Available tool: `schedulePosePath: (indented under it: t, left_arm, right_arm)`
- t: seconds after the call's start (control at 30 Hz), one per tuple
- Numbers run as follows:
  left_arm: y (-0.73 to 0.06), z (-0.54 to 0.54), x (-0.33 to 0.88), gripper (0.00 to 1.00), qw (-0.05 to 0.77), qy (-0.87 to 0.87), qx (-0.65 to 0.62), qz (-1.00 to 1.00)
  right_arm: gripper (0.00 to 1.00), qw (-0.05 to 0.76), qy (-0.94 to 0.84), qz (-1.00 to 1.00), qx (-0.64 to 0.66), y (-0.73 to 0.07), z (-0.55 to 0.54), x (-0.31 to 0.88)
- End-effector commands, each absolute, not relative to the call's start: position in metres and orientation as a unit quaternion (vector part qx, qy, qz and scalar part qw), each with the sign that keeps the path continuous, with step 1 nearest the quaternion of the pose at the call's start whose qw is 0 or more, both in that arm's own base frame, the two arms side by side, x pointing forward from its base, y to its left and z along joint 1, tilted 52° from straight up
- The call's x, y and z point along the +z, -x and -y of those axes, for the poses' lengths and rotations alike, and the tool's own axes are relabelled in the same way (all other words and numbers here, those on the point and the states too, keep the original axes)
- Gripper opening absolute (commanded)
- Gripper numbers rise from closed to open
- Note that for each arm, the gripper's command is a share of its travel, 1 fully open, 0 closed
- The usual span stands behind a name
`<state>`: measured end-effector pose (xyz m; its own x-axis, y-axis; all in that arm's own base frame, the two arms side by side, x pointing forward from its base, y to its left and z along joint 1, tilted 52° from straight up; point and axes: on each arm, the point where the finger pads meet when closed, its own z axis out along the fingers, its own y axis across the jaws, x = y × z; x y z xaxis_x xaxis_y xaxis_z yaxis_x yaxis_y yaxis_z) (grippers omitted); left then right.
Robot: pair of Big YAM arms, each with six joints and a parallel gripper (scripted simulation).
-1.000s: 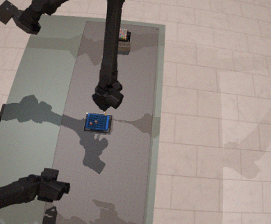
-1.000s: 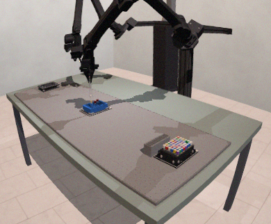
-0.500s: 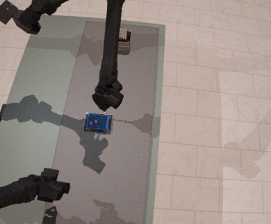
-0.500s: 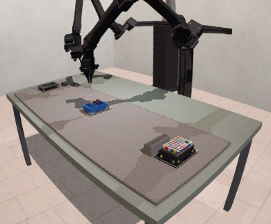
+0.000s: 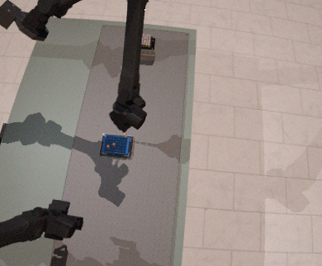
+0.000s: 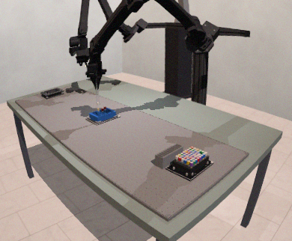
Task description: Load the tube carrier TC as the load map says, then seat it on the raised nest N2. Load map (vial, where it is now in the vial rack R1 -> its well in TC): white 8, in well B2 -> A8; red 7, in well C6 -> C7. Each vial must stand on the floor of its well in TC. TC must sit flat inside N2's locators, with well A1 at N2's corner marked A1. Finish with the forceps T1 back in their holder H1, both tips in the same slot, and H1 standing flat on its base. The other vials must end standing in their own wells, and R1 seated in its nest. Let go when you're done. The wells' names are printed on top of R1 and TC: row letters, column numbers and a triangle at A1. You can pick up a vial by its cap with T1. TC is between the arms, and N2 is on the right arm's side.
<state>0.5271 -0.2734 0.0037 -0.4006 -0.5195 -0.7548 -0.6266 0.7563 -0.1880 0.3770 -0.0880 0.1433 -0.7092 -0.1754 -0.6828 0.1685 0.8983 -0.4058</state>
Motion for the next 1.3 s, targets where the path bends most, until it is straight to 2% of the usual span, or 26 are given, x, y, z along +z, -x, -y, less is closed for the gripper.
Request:
schedulePosePath:
  t: [0.0,1.27]
  left_arm:
    - [-0.527,0.271,-0.003,0.09,0.425,0.345,0.069,-0.834]
    - [-0.542,0.264,-0.006,0.09,0.427,0.348,0.065,-0.832]
  right_arm:
    - [1.00,0.382,0.009,-0.896,-0.228,-0.379,0.087,0.148]
    - [1.00,0.382,0.009,-0.896,-0.228,-0.379,0.087,0.148]
